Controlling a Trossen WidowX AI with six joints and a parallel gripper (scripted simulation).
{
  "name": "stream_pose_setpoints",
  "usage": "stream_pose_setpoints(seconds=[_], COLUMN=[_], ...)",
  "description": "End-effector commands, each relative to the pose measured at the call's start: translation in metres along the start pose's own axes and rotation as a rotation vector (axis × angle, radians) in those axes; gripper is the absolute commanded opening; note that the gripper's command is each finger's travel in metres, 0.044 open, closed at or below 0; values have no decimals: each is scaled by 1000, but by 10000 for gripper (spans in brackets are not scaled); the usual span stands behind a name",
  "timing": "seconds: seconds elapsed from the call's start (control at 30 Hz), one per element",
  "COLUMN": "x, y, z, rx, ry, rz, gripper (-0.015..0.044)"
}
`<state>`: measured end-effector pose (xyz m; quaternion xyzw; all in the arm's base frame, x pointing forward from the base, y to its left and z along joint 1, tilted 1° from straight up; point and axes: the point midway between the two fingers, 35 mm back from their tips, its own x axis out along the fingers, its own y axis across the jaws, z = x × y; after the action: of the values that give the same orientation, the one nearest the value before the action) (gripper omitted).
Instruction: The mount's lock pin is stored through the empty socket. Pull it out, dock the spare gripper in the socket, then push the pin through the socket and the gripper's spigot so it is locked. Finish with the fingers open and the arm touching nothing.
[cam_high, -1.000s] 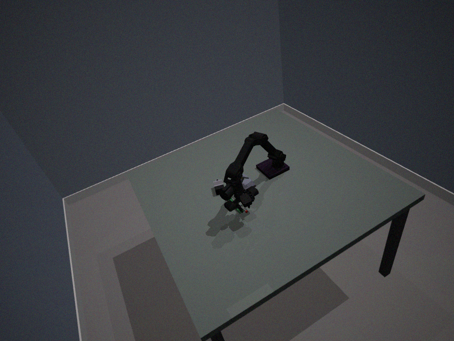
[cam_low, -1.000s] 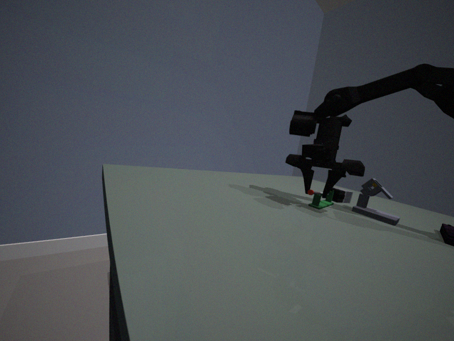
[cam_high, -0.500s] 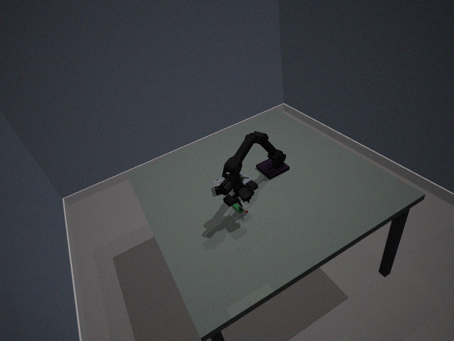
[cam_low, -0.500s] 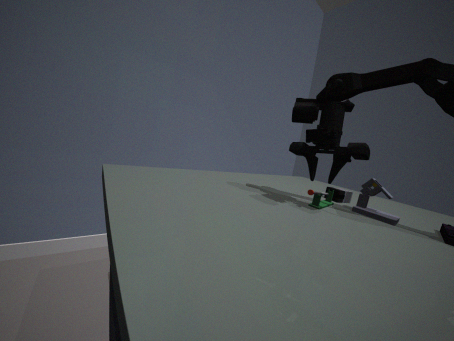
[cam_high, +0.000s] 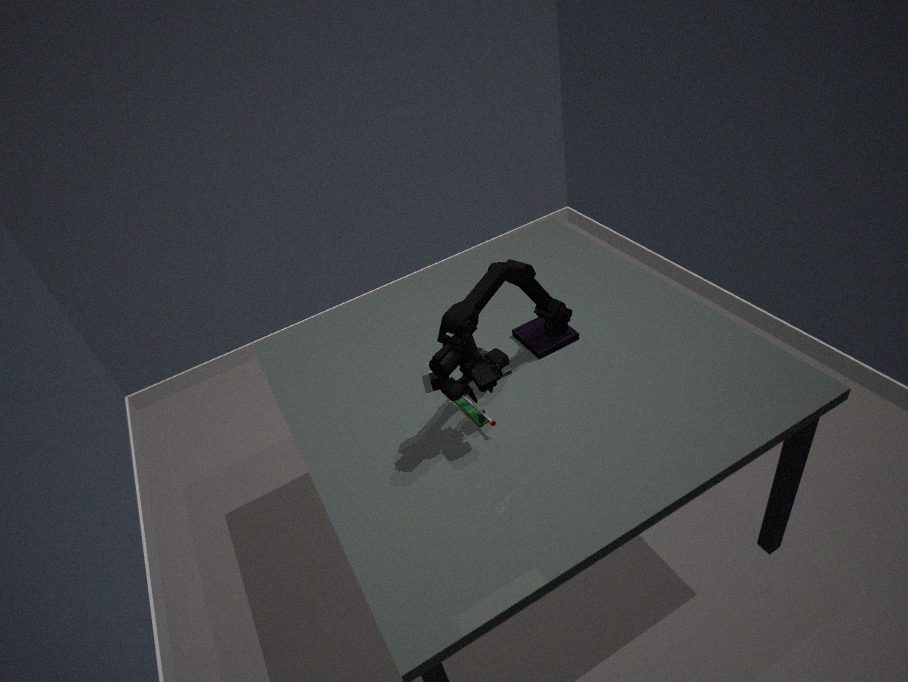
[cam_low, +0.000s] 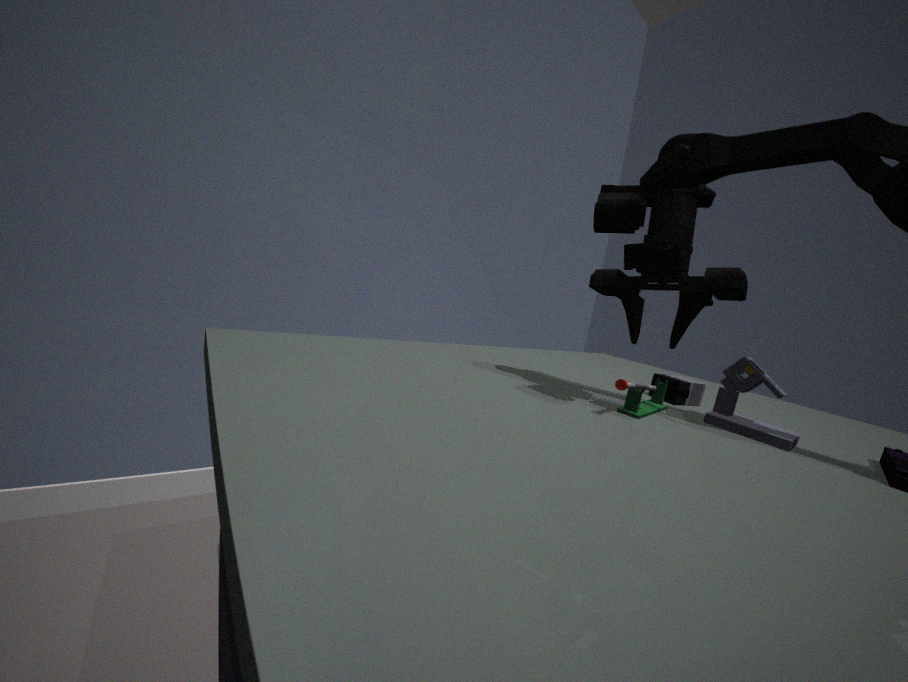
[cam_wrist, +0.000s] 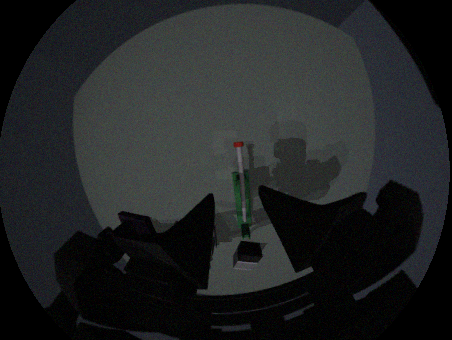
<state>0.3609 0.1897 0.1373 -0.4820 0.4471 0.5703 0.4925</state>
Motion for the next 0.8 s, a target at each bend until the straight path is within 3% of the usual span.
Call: stream_pose_setpoints(seconds=[0.0,0.27,0.57,0.77], x=[-42,-42,23,28], y=[-3,-3,-8,-9], z=[-31,-33,-43,-43], rx=[7,6,6,6], ry=[20,22,22,22], rz=[-83,-86,-86,-86], gripper=[180,180,180,180])
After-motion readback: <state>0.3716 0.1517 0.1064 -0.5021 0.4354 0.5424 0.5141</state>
